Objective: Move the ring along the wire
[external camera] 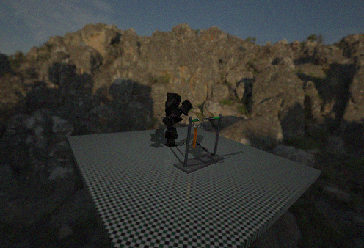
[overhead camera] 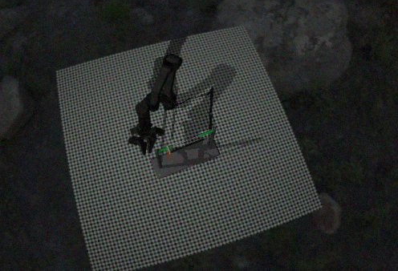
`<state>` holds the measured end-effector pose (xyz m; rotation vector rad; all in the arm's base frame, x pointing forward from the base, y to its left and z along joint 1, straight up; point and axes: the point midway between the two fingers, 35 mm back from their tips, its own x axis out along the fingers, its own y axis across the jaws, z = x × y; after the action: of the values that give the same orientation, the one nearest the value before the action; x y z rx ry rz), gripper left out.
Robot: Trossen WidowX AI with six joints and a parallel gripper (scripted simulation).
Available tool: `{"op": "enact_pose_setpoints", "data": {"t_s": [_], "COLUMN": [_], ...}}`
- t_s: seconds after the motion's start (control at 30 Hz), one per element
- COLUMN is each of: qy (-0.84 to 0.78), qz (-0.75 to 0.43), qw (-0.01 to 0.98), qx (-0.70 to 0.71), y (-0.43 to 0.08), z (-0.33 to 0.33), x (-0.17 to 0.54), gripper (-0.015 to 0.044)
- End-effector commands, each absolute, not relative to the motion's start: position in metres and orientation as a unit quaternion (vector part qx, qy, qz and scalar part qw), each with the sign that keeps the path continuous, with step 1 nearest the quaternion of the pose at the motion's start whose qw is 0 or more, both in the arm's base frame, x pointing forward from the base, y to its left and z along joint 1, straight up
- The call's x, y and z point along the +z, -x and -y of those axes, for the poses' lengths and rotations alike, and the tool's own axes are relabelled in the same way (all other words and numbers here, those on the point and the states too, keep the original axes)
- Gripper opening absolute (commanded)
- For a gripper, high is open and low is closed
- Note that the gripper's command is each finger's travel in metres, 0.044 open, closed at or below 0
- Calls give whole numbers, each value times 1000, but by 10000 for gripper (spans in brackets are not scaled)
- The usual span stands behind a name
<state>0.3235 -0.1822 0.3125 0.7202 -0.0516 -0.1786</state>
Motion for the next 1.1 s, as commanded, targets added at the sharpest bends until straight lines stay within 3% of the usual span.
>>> {"op": "enact_pose_setpoints", "data": {"t_s": [0.0, 0.4, 1.07], "qy": [-355, -231, -3], "qz": [-3, -37, -71], "qw": [928, 971, 996], "qx": [-115, -53, 51], "y": [-318, -303, -229], "z": [198, 176, 101], "x": [278, 212, 95], "gripper": [160, 160, 160]}}
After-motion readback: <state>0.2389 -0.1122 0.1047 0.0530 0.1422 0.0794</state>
